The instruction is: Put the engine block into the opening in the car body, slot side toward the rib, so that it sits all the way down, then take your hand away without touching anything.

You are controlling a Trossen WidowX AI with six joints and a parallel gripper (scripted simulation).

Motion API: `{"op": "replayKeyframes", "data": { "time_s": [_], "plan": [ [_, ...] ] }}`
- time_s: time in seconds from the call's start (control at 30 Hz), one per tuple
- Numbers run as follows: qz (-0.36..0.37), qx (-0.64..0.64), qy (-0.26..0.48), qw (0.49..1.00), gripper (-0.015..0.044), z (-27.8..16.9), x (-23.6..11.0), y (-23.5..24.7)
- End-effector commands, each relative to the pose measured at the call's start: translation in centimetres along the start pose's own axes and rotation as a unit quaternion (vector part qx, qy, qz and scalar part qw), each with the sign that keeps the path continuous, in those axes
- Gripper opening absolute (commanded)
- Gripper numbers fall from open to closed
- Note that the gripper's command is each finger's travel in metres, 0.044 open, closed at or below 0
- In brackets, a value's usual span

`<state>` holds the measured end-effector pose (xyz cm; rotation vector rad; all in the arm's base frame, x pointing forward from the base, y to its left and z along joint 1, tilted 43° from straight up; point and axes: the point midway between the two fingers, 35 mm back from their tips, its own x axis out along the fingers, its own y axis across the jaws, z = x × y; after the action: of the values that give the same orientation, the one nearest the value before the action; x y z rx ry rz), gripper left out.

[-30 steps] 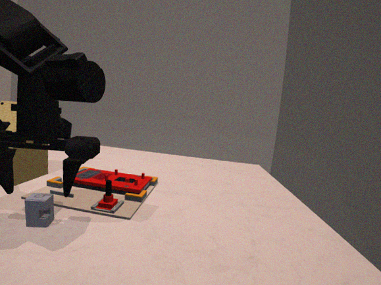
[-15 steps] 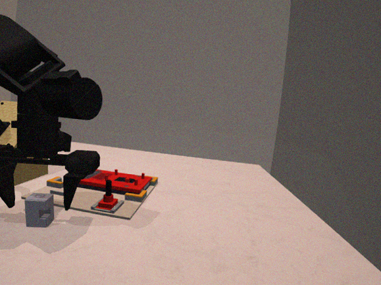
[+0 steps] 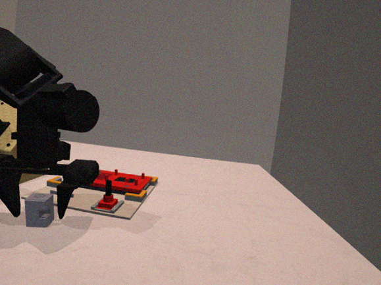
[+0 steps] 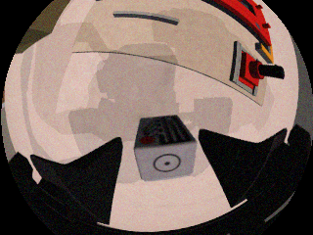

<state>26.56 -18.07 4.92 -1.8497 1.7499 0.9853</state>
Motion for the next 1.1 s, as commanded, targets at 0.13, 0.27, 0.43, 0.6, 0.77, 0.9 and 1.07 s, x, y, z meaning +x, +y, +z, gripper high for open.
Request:
{"op": "replayKeyframes", "data": {
  "time_s": [0.13,0.27,0.43,0.6,0.77,0.9,1.07],
  "plan": [
    [0.0,-0.004,-0.002,1.0,0.0151,0.1,0.1,0.0],
    [0.0,-0.004,-0.002,1.0,0.0125,0.1,0.1,0.0],
    [0.0,-0.004,-0.002,1.0,0.0052,0.1,0.1,0.0],
    [-0.002,-0.003,-0.005,1.0,0.0,0.3,-1.2,-0.4],
    [-0.002,-0.003,-0.007,1.0,0.0,0.4,-2.7,-0.6],
    [-0.003,-0.003,-0.009,1.0,0.0,0.6,-4.0,-0.8],
    [-0.003,-0.003,-0.01,1.0,0.0,0.7,-5.5,-0.9]
  ]
}}
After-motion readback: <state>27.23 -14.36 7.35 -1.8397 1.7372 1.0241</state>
